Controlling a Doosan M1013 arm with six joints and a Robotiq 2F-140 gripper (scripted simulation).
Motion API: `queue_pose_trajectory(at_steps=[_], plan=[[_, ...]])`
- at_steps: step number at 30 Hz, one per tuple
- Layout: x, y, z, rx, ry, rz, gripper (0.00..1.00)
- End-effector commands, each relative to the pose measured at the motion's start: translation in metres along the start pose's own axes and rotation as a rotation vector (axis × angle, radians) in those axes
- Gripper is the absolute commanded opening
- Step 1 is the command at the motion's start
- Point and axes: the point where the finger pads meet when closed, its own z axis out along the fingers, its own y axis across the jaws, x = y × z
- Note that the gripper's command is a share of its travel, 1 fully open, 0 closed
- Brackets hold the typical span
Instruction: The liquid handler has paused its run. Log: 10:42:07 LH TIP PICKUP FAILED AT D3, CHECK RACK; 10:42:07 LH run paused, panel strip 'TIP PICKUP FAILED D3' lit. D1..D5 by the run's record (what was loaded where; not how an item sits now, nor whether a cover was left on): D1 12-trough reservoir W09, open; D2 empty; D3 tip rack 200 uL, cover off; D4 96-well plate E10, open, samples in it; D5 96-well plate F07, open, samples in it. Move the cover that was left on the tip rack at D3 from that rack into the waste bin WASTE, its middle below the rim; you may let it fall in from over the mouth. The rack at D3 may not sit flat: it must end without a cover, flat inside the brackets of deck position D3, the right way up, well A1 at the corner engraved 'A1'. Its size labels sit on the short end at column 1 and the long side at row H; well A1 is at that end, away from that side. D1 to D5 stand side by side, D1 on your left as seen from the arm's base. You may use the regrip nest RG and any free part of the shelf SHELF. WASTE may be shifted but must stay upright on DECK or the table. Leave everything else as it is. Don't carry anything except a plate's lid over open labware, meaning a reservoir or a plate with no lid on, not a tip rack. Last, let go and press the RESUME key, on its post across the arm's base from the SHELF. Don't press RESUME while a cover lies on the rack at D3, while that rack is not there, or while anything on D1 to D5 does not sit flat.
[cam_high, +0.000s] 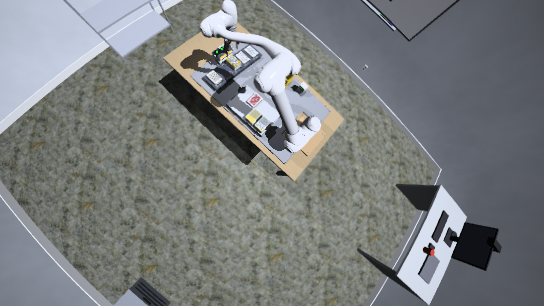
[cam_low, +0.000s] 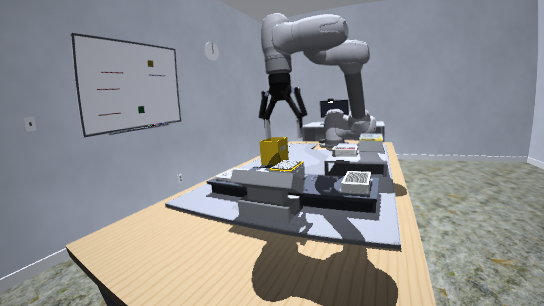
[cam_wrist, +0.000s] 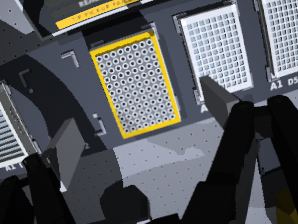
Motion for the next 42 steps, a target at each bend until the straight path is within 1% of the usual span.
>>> queue_pose_trajectory(at_steps=[1,3,14,15,42], plan=[[-0.004,-0.004,0.016,-0.004,-0.013,-0.002,0.77],[-0.004,-0.004,0.016,-0.004,-0.013,-0.002,0.77],[-0.004,-0.004,0.053,-0.004,-0.013,-0.002,0.77],[-0.004,-0.004,0.054,-0.004,-0.013,-0.002,0.77],[-0.004,-0.004,0.054,-0.004,-0.013,-0.002,0.77]])
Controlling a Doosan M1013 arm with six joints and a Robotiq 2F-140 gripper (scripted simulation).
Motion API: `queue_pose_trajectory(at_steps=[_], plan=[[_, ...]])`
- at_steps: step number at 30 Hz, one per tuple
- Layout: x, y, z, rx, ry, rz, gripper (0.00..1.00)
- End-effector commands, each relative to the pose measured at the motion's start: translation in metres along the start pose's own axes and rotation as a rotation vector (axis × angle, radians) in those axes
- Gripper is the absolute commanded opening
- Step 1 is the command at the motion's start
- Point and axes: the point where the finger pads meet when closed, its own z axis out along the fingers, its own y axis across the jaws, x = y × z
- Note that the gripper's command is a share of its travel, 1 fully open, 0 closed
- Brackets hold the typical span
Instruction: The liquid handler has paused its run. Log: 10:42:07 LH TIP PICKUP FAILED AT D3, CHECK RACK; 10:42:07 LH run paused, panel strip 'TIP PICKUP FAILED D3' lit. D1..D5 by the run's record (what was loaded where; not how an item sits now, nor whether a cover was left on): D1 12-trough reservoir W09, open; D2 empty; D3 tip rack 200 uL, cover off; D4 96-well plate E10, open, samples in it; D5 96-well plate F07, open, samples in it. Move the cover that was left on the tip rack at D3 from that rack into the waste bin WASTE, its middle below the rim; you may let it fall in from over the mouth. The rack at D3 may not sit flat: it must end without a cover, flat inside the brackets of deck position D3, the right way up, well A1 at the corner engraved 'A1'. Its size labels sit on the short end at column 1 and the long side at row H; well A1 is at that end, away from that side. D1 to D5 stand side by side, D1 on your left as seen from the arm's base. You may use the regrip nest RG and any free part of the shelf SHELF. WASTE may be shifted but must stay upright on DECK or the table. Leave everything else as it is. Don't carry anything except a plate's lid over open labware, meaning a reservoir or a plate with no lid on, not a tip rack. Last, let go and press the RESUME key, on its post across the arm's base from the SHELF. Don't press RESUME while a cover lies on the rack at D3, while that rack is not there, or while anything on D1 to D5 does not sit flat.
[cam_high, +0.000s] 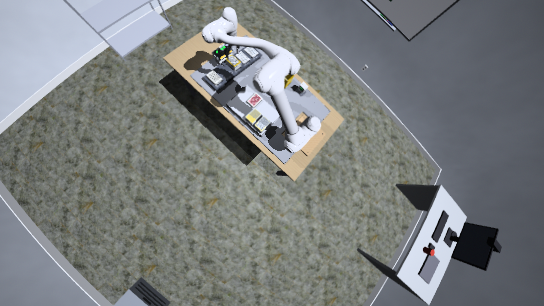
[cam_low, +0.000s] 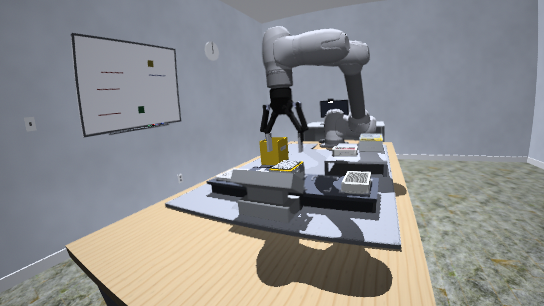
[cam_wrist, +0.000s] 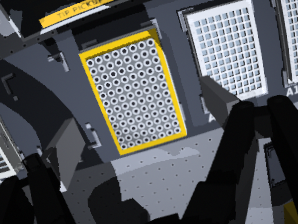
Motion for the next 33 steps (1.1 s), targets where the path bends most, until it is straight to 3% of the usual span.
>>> queue_pose_trajectory(at_steps=[1,12,33], plan=[[-0.001,-0.004,0.005,-0.004,-0.004,-0.003,0.77],[-0.001,-0.004,0.005,-0.004,-0.004,-0.003,0.77],[-0.001,-0.004,-0.058,-0.004,-0.004,-0.003,0.77]])
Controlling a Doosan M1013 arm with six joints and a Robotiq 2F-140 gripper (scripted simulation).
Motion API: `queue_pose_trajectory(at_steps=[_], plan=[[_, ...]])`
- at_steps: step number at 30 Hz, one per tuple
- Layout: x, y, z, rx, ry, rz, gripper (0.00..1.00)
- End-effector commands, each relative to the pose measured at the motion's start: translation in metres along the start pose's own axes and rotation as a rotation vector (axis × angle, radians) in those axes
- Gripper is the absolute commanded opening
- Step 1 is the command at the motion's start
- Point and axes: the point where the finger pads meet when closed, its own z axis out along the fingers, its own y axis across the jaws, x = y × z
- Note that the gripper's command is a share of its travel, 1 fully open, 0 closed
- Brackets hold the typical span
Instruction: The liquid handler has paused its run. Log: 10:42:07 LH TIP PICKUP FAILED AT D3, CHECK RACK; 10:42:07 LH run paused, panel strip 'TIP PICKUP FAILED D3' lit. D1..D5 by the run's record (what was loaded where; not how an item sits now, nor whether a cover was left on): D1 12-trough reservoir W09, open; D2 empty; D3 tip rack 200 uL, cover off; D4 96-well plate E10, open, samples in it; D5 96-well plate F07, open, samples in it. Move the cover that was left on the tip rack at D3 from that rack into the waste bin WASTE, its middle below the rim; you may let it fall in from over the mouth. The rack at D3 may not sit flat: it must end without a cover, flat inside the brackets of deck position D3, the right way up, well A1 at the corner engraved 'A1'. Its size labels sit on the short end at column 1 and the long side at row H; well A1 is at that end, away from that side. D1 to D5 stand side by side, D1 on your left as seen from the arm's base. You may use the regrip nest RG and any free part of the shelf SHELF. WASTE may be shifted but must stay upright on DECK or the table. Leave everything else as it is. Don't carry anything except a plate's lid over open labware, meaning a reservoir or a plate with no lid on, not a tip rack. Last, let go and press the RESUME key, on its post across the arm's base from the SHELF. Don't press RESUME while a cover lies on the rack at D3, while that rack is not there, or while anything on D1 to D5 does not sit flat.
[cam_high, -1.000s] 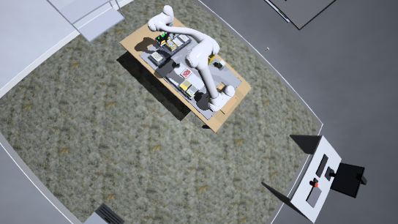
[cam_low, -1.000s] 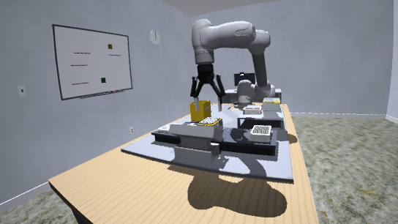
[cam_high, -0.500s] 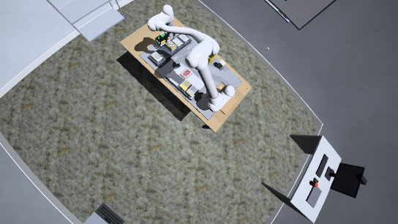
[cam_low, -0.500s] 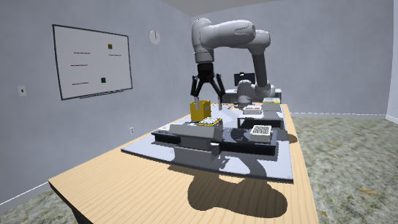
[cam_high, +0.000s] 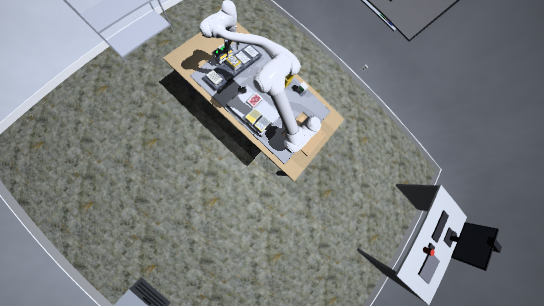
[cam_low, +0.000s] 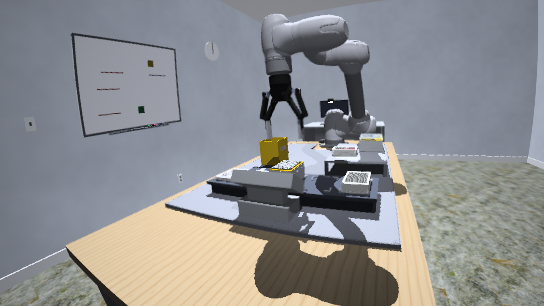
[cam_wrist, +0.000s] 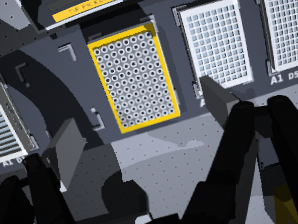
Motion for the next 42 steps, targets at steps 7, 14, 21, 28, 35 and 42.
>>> queue_pose_trajectory(at_steps=[7,14,21,28,35,42], plan=[[0.002,-0.003,-0.036,-0.004,0.013,-0.001,0.77],[0.002,-0.003,-0.041,-0.004,0.013,-0.001,0.77],[0.002,-0.003,-0.041,-0.004,0.013,-0.001,0.77],[0.002,-0.003,-0.041,-0.004,0.013,-0.001,0.77],[0.002,-0.003,-0.041,-0.004,0.013,-0.001,0.77],[0.002,-0.003,-0.041,-0.004,0.013,-0.001,0.77]])
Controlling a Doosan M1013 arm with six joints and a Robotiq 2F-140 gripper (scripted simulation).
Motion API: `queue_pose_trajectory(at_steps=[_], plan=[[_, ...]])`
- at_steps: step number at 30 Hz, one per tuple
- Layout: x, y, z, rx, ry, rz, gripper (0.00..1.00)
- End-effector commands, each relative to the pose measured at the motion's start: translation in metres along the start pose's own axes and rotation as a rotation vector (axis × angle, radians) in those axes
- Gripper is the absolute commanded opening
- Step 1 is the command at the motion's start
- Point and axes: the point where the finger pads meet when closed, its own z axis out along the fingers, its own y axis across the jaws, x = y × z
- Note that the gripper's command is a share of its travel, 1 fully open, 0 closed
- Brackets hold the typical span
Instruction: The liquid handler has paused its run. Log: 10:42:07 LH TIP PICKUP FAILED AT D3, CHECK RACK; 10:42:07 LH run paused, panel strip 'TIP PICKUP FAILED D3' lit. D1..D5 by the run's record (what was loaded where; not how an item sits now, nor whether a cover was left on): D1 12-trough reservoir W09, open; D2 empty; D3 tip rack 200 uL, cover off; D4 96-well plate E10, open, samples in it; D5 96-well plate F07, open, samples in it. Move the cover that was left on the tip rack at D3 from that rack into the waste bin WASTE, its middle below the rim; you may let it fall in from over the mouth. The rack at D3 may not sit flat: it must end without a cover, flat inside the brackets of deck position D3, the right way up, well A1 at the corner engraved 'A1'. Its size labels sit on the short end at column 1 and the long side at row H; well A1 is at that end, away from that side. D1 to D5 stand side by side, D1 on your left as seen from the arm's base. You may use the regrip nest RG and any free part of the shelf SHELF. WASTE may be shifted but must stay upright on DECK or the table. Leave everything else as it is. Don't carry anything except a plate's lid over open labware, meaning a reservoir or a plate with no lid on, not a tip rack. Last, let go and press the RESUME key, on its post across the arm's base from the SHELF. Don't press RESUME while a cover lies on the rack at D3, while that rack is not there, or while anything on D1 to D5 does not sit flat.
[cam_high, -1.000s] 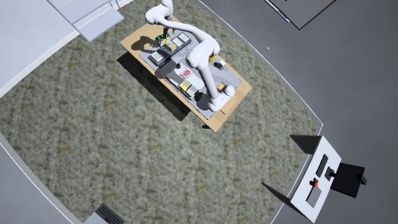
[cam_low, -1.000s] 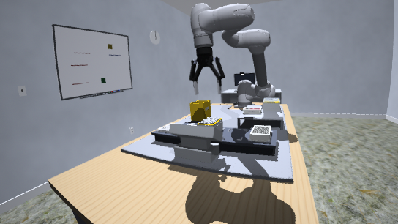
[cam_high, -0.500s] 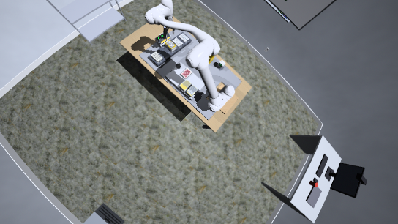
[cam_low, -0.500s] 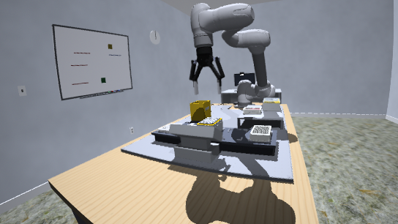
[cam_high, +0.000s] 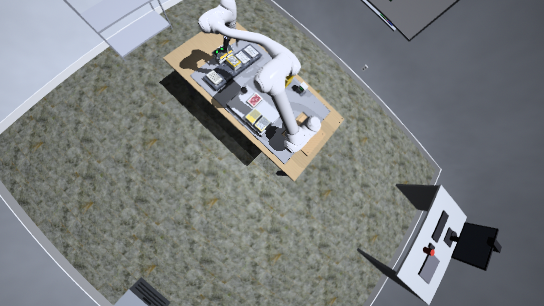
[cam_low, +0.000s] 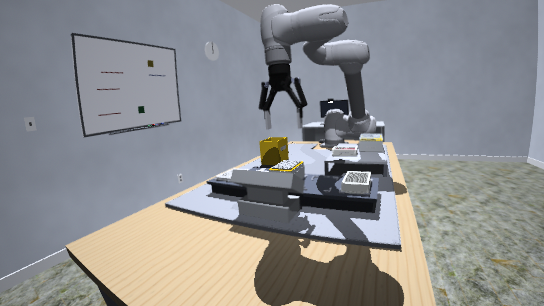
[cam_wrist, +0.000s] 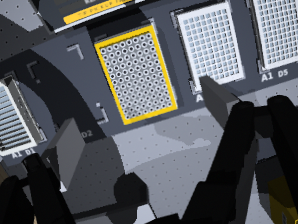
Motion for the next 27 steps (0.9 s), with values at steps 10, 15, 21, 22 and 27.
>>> queue_pose_trajectory(at_steps=[10,15,21,22,27], plan=[[0.000,-0.002,-0.005,-0.004,0.004,0.001,0.77],[0.000,-0.002,-0.005,-0.004,0.004,0.001,0.77],[0.000,-0.002,-0.005,-0.004,0.004,0.001,0.77],[0.000,-0.002,-0.005,-0.004,0.004,0.001,0.77],[-0.011,0.008,-0.005,-0.004,0.004,0.061,0.00]])
